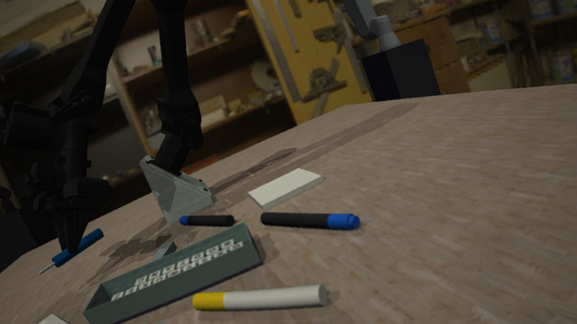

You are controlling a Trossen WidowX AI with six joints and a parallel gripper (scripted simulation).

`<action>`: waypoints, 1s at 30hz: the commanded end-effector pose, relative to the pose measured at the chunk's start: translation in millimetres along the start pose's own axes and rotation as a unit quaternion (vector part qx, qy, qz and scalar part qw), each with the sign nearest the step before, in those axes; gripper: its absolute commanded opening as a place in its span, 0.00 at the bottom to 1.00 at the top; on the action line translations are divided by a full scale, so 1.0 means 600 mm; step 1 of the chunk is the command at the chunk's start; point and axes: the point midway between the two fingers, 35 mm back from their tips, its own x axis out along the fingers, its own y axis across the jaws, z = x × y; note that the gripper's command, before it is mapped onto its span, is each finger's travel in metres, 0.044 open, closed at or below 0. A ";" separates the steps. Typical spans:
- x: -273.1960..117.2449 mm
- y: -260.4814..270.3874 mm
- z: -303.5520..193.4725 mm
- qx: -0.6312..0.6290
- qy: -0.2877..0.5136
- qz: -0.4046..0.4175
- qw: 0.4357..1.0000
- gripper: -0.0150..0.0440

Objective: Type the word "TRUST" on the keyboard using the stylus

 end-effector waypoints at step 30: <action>-0.012 0.168 0.057 -0.510 0.134 -0.157 0.835 0.25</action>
